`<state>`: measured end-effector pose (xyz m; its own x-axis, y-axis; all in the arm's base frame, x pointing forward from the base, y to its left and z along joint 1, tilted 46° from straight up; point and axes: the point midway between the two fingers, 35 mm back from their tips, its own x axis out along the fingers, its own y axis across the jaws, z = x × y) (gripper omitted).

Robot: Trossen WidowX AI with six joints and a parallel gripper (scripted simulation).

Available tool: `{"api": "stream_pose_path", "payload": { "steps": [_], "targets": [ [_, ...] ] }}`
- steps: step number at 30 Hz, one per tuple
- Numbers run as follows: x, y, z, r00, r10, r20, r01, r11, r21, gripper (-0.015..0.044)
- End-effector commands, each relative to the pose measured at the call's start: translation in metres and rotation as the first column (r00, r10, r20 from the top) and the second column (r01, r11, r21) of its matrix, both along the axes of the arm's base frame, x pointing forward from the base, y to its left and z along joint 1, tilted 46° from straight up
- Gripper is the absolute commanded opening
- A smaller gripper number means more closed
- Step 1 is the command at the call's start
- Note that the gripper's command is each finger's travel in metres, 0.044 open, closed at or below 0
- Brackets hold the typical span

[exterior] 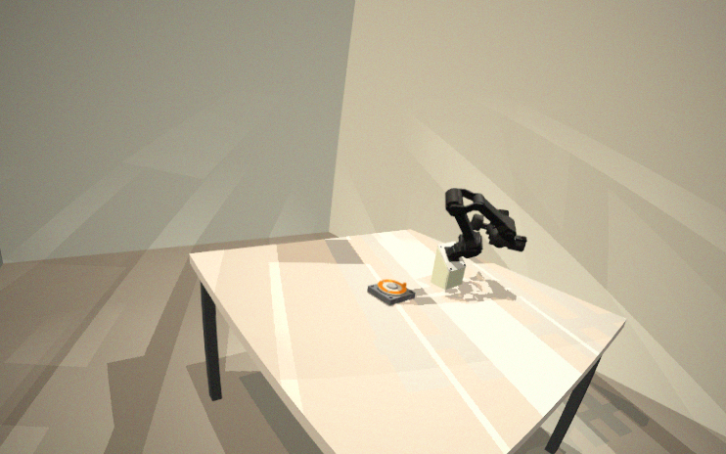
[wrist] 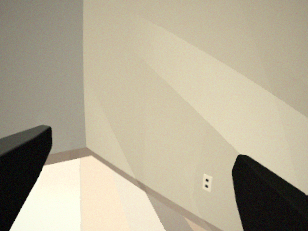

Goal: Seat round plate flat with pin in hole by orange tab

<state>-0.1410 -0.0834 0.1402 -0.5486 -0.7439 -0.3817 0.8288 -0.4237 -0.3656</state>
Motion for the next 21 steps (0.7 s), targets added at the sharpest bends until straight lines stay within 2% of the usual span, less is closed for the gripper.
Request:
{"api": "stream_pose_path", "payload": {
  "steps": [1, 4, 8, 10, 15, 18, 21],
  "targets": [
    [-0.001, 0.002, 0.0, 1.0, -0.009, -0.002, 0.009, 1.0, 0.005, 0.0374],
    [-0.015, 0.025, 0.005, 0.99, -0.141, -0.01, 0.141, 0.989, 0.046, 0.0295],
    [-0.029, 0.064, 0.013, 0.929, -0.366, 0.059, 0.365, 0.931, 0.022, 0.019],
    [-0.031, 0.071, 0.014, 0.913, -0.402, 0.071, 0.402, 0.916, 0.018, 0.0137],
    [-0.033, 0.124, 0.021, 0.755, -0.637, 0.159, 0.646, 0.764, -0.007, 0.0006],
    [-0.03, 0.144, 0.021, 0.686, -0.705, 0.177, 0.716, 0.698, 0.002, 0.0],
    [-0.021, 0.177, 0.022, 0.557, -0.805, 0.206, 0.82, 0.572, 0.017, 0.0]
  ]
}}
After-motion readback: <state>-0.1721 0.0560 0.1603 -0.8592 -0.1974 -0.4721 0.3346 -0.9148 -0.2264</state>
